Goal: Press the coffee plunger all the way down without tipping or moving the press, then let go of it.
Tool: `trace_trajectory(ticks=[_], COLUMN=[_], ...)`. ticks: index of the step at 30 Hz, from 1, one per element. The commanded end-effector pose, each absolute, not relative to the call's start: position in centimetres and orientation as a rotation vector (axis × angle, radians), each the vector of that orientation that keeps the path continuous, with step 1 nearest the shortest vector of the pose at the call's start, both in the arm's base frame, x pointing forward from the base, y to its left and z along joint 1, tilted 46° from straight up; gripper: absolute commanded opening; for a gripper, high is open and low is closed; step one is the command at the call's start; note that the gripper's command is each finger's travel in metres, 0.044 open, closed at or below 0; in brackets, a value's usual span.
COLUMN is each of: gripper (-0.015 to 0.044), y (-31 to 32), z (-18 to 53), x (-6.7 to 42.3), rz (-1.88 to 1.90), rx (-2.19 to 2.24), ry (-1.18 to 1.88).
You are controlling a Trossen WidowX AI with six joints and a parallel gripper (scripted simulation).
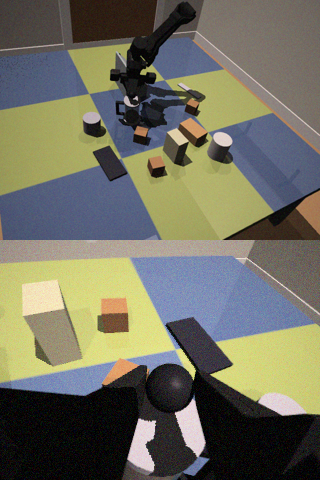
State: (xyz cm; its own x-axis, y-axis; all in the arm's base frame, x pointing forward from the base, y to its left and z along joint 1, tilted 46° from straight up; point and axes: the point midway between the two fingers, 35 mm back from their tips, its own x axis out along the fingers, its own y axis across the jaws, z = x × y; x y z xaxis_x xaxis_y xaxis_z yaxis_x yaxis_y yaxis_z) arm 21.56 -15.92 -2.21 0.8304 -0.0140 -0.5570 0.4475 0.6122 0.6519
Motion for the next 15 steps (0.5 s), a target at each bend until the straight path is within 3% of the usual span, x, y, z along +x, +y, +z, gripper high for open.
trace_trajectory(ticks=[1, 15], gripper=[0.012, 0.012], y=[-15.16, -15.31], z=[-2.87, -2.99], x=[21.55, 21.56], rz=[-0.271, -0.27], rx=[0.912, 0.911], ry=[0.567, 0.567])
